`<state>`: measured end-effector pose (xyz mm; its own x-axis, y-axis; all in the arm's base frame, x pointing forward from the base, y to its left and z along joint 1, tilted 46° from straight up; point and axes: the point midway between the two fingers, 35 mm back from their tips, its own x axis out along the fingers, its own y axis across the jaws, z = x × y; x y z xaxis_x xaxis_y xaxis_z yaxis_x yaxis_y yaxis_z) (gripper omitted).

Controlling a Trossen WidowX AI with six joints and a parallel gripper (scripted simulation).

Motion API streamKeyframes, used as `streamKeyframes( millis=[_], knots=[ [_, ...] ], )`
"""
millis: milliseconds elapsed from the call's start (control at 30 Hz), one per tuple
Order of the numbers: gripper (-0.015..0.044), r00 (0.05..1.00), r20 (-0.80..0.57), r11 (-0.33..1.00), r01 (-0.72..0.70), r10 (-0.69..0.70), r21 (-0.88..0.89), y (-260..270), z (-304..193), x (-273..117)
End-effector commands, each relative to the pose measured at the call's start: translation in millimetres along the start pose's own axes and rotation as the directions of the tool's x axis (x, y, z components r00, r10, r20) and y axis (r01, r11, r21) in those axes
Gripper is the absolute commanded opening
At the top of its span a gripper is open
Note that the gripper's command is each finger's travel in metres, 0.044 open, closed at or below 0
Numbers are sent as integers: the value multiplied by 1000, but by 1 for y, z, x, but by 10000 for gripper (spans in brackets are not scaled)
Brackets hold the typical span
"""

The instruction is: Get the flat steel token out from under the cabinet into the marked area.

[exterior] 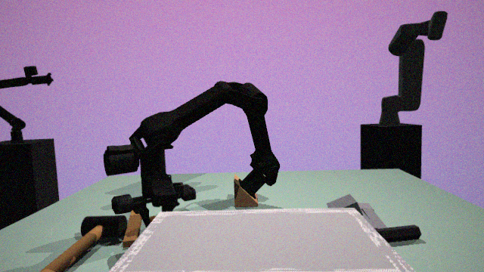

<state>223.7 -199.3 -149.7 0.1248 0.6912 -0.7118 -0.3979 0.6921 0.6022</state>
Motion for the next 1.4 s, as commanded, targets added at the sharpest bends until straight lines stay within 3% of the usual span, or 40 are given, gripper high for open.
streamKeyframes(
  millis=[0, 133, 233, 333, 767, 900, 1200, 1333, 1367],
  knots=[
    [79, 1000, 0, 1000, 0, 0, 0, 0, 0, 0],
    [184, 1000, 0, 1000, 0, 0, 0, 0, 0, 0],
    [200, 1000, 0, 1000, 0, 0, 0, 0, 0, 0],
    [270, 1000, 0, 1000, 0, 0, 0, 0, 0, 0],
    [270, 1000, 1, 1000, 3, -3, -1, 0, -2, 3],
    [165, 1000, 0, 1000, 1, -1, 0, 0, -1, 2],
    [105, 1000, 0, 1000, 1, -1, 0, 0, -1, 2],
    [0, 1000, 0, 1000, 1, -1, 0, 0, -1, 2],
    [0, 1000, 0, 1000, 1, -1, 0, 0, -1, 2]
  ],
)
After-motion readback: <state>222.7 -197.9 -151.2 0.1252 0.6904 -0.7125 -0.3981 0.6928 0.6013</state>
